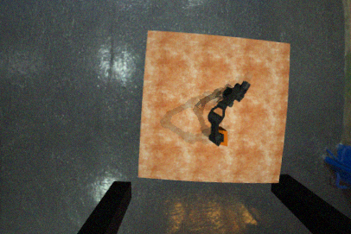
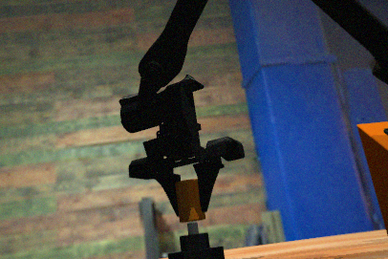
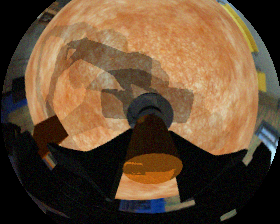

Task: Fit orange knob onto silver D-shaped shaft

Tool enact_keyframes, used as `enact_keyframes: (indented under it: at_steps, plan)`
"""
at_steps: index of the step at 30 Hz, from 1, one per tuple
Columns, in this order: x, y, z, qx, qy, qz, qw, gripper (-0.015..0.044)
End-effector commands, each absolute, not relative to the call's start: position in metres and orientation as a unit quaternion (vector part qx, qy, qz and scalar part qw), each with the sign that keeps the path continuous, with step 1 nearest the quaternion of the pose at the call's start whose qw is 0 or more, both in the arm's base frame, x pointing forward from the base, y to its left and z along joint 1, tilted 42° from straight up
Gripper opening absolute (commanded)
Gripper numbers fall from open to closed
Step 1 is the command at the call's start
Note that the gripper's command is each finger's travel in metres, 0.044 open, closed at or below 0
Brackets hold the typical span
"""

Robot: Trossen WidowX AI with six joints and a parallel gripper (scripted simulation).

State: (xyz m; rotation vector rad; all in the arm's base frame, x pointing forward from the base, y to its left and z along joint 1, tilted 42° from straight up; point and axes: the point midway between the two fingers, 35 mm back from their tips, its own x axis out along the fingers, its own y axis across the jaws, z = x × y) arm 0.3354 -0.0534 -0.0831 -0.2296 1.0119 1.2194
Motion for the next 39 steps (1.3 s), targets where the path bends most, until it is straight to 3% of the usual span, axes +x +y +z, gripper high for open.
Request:
enact_keyframes:
  at_steps: [1,39]
  plan:
    - [0.3407,-0.0565,-0.0809,-0.129,0.434,0.558,0.695,0.0000]
    - [0.3367,-0.0548,-0.0835,-0.201,0.374,0.601,0.678,0.0000]
